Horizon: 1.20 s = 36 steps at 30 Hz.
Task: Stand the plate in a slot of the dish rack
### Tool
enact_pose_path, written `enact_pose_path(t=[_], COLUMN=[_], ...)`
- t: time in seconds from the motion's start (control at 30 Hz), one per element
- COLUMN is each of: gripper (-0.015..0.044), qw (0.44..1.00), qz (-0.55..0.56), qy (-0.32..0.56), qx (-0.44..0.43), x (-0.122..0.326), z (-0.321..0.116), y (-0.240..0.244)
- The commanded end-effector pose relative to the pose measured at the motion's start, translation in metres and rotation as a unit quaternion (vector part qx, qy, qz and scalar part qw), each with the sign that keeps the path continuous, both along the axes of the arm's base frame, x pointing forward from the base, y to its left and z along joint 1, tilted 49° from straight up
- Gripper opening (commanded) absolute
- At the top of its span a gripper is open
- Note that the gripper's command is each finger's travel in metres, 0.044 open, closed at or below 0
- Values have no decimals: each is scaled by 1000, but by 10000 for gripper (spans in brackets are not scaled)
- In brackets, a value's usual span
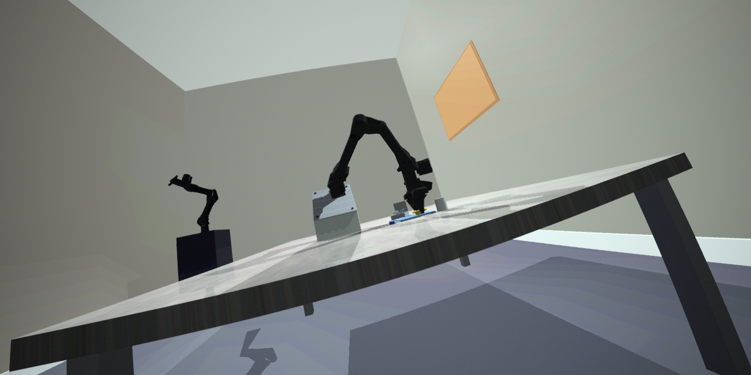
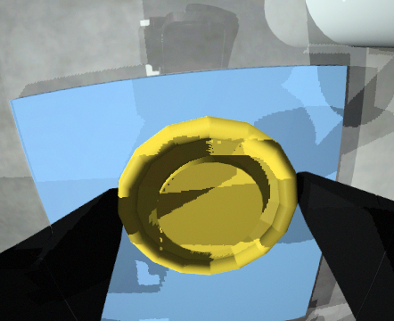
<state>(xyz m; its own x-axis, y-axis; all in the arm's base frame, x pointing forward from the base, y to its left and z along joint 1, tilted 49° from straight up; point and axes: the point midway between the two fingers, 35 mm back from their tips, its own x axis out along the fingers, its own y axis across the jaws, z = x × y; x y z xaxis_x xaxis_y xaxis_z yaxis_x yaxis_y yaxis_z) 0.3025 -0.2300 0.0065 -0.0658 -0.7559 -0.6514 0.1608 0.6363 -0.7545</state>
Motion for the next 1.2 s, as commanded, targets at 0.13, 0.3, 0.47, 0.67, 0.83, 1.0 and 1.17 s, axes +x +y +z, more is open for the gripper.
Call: enact_pose_path(t=[0.13, 0.3, 0.47, 0.67, 0.83, 1.0, 1.17], gripper=[304, 192, 61, 0, 0, 0, 0], qw=[1000, 1000, 1000, 1000, 1000, 1000, 1000], qz=[2, 2, 4, 4, 3, 2, 2], qy=[2, 1, 0, -1, 0, 0, 1], qx=[2, 5, 11, 15, 16, 15, 11], x=[-1, 3, 11, 18, 22, 25, 26], z=[-1, 3, 18, 37, 53, 70, 88], y=[0, 7, 28, 55, 77, 100, 123])
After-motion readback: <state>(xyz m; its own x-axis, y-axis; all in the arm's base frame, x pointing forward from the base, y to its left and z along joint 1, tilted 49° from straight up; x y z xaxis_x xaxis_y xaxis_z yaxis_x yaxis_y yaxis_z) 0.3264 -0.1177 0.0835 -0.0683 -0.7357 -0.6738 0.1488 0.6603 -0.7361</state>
